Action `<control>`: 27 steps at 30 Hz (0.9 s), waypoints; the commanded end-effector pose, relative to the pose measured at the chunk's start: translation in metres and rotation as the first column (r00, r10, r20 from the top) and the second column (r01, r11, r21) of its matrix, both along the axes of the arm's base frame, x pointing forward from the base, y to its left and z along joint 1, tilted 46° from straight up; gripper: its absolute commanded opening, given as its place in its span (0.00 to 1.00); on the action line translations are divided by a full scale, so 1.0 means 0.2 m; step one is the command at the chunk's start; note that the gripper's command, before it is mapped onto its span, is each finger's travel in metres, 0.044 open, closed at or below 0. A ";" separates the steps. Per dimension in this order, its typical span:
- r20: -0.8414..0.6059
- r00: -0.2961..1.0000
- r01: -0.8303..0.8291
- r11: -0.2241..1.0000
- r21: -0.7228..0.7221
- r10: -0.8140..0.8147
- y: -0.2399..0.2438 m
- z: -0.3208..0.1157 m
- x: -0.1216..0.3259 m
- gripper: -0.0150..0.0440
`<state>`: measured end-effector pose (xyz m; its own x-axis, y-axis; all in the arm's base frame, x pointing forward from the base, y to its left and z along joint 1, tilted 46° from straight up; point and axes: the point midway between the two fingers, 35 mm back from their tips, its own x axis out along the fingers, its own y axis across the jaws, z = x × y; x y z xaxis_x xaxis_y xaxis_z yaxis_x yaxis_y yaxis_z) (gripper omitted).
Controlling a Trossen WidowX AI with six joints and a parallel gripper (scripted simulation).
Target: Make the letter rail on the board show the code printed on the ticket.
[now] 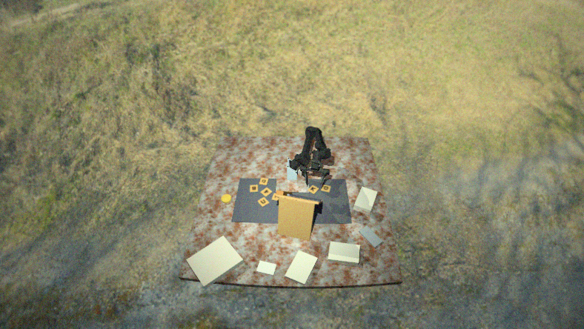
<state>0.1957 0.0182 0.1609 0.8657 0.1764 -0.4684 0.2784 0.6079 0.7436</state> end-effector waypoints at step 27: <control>-0.193 0.663 -0.490 0.224 -0.843 0.723 -0.45 0.31 -0.04 1.00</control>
